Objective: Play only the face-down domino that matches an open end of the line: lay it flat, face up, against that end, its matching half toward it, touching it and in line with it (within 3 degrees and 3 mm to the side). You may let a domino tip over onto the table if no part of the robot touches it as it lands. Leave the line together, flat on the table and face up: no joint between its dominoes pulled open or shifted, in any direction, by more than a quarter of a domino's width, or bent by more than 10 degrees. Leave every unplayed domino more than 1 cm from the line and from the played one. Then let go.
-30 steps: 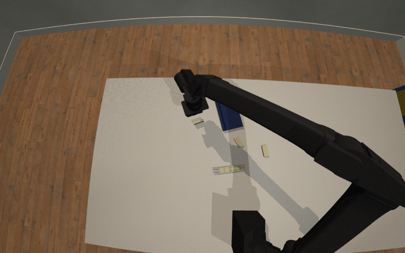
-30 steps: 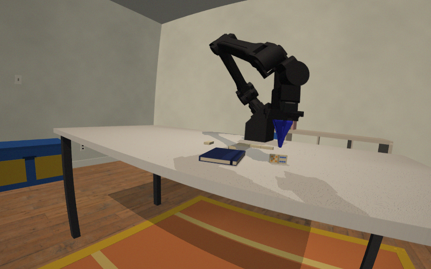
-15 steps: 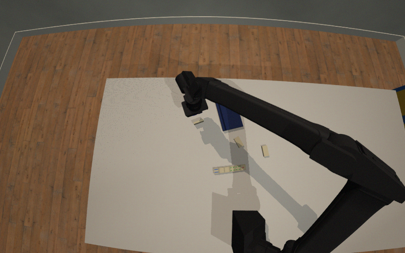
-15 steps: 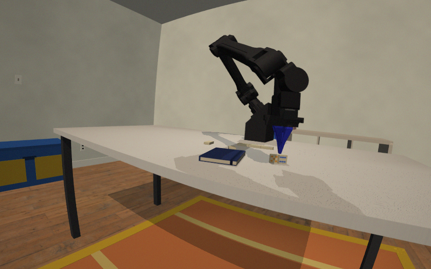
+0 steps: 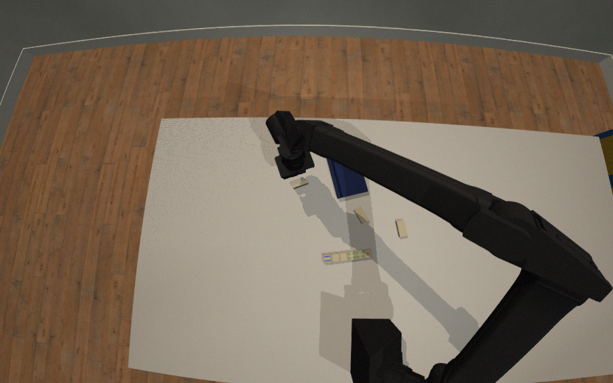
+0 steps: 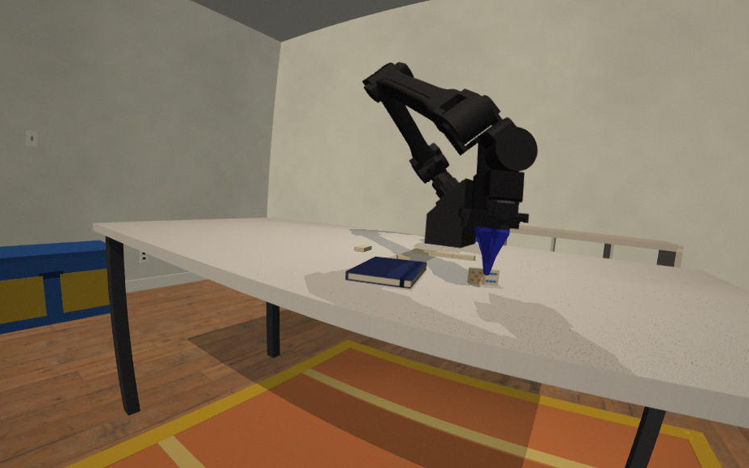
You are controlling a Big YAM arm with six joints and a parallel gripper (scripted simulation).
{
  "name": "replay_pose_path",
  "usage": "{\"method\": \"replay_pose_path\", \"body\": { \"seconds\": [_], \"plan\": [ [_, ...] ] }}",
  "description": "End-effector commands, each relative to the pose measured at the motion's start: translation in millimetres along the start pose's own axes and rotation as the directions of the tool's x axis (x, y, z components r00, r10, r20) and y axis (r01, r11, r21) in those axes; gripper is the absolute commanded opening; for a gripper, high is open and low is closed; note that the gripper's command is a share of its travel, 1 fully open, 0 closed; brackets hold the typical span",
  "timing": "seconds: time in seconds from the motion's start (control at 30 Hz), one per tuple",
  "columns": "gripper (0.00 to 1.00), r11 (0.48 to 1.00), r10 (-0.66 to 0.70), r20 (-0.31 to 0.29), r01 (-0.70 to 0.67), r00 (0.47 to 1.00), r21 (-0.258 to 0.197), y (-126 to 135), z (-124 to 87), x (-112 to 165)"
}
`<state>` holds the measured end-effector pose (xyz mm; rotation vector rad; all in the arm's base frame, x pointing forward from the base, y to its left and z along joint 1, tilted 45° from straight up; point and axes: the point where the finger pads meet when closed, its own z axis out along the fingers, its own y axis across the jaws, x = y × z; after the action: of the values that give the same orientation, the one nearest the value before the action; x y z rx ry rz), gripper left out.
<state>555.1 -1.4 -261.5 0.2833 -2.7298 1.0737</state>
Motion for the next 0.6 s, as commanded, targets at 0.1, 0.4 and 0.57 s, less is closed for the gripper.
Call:
{"method": "replay_pose_path", "body": {
  "seconds": [0.1, 0.4, 0.57],
  "plan": [
    [0.0, 1.0, 0.008, 0.003, -0.008, 1.0, -0.003, -6.1, 12.2, -3.2],
    [0.0, 1.0, 0.002, 0.004, -0.002, 1.0, -0.001, -2.6, 5.7, -0.5],
    [0.0, 1.0, 0.0, -0.009, 0.0, 1.0, -0.001, -3.5, 16.5, 4.1]
  ]
}}
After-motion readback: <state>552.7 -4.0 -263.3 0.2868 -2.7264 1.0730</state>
